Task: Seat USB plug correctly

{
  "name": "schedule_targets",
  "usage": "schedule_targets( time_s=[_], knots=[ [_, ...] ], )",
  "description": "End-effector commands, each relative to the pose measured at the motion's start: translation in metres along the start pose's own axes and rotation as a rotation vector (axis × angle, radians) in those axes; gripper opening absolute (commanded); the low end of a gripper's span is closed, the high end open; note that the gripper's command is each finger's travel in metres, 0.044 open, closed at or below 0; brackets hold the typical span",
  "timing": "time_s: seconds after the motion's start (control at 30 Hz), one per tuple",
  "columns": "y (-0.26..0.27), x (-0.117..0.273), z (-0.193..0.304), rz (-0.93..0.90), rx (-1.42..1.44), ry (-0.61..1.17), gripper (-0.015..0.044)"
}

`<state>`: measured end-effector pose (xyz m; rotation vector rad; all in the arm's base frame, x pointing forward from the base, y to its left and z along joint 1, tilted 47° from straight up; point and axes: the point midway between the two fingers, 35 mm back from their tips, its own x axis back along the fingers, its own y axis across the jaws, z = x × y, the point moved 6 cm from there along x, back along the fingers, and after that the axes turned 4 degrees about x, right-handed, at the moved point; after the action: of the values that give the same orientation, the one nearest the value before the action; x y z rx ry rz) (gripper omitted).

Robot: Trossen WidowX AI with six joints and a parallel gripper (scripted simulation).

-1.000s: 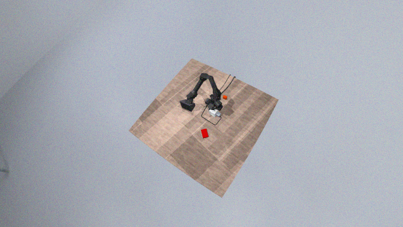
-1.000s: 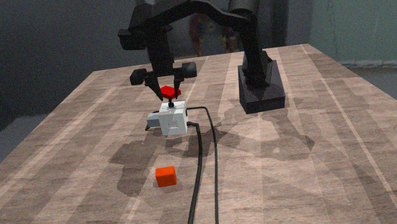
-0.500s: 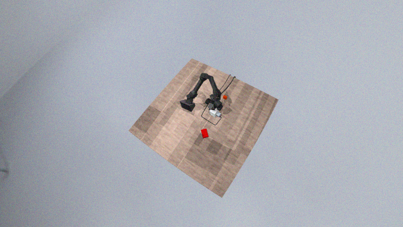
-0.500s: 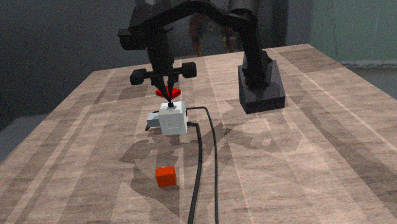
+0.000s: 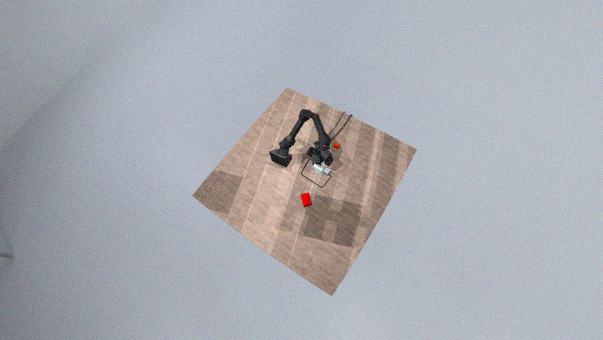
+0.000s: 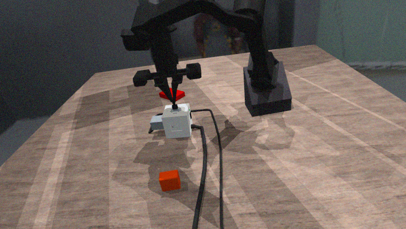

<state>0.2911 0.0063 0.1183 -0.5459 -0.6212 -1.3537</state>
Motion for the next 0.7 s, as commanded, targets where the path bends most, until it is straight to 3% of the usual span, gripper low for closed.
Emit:
schedule_targets(
  time_s=[0.0, 0.67],
  knots=[
    [0.001, 0.004, 0.000, -0.002, 0.007, -0.002, 0.0000],
    [0.001, 0.017, 0.000, -0.002, 0.007, -0.003, 0.0000]
  ],
)
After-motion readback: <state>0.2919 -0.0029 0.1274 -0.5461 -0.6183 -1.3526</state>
